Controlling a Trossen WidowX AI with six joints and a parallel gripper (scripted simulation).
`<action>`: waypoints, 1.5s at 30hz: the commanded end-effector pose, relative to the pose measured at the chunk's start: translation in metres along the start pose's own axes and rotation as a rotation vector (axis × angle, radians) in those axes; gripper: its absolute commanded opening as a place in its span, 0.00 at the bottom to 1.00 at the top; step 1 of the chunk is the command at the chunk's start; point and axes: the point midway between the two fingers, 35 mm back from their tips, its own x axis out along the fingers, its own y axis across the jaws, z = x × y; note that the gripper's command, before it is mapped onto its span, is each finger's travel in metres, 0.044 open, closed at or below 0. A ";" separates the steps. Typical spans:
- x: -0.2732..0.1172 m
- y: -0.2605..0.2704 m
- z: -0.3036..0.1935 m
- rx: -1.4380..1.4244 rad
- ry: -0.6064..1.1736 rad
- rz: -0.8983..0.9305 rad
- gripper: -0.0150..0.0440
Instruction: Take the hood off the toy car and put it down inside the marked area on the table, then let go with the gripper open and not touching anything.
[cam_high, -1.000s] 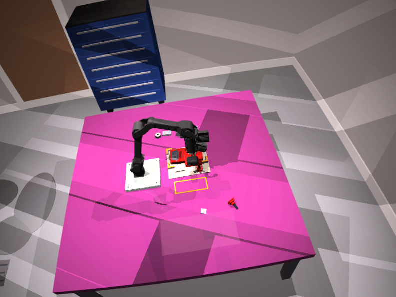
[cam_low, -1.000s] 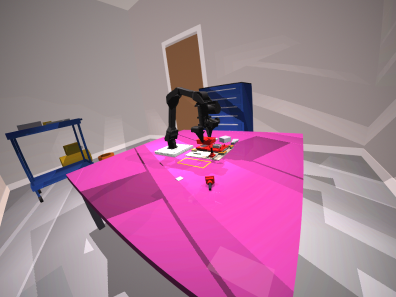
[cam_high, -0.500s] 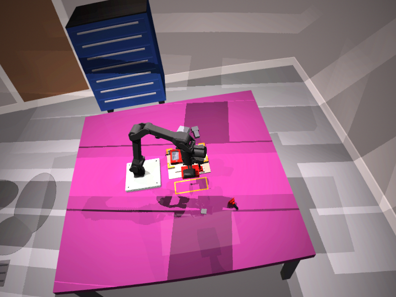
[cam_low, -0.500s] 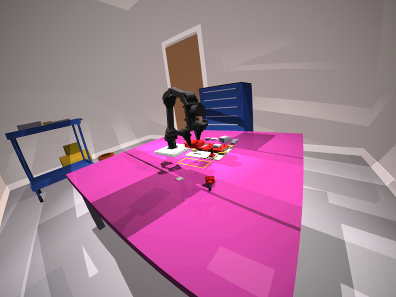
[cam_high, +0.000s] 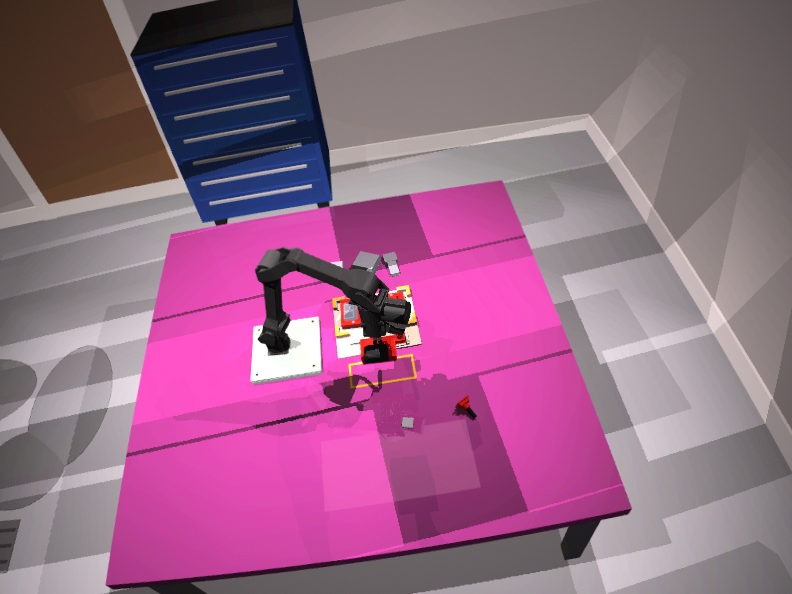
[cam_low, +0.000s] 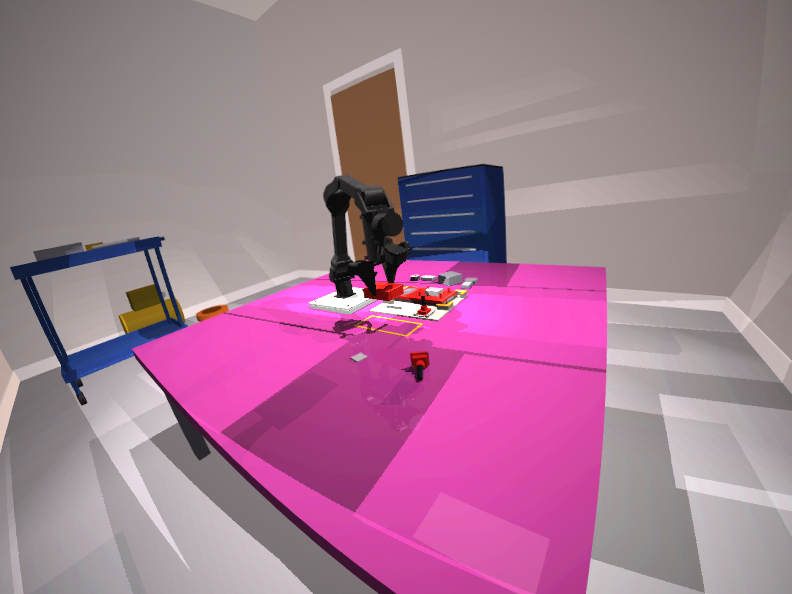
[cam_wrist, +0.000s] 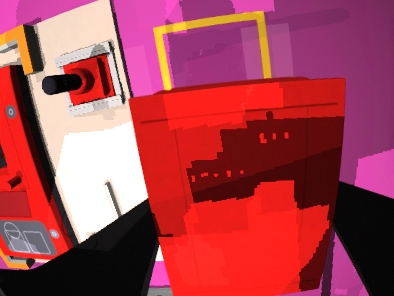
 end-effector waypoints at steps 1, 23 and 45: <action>0.004 0.000 -0.001 -0.003 0.004 -0.001 0.25; 0.026 -0.001 0.000 -0.003 0.004 -0.001 0.25; 0.048 -0.001 0.000 -0.003 0.004 -0.001 0.25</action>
